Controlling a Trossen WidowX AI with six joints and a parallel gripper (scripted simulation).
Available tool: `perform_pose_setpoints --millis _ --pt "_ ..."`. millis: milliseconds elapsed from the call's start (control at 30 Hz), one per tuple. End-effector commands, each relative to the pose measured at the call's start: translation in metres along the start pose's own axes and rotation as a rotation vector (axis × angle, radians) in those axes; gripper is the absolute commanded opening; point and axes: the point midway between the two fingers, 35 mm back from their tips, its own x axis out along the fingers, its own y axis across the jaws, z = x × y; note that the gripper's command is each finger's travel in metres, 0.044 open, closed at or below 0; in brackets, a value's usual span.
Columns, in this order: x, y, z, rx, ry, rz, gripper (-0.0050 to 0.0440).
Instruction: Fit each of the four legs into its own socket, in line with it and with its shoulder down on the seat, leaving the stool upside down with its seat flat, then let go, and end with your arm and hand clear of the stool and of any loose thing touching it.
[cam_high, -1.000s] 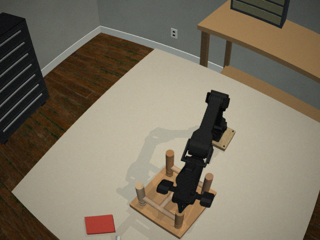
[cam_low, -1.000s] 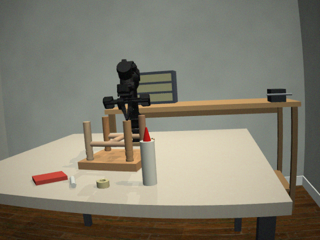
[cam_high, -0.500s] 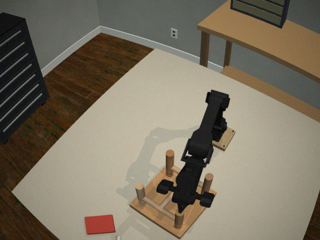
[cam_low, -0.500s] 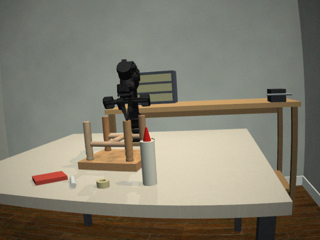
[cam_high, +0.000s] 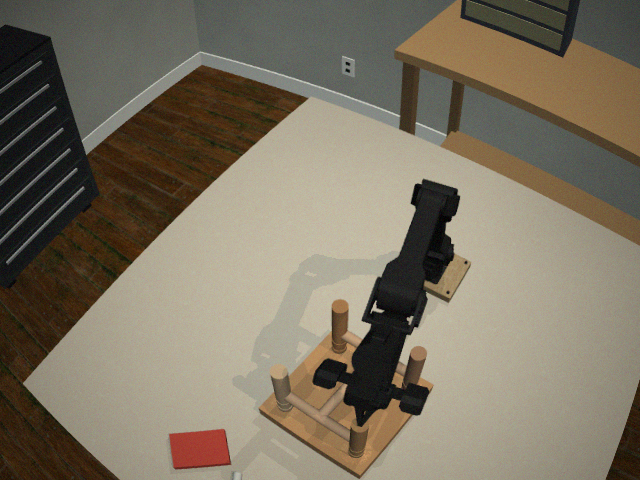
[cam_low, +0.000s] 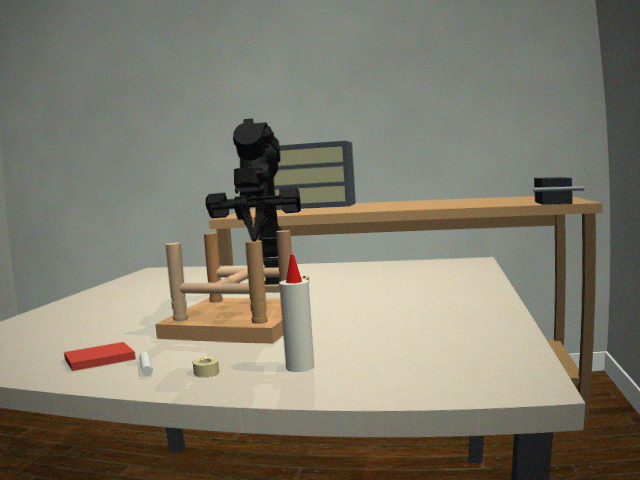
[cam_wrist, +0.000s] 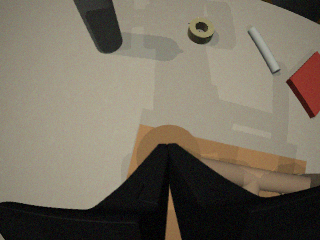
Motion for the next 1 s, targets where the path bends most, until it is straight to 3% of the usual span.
perform_pose_setpoints --millis 0,967 --pt "0.018 0.000 -0.017 -0.006 0.061 -0.002 0.0000" --pt "-0.007 0.000 0.004 -0.002 0.025 -0.001 0.0000"
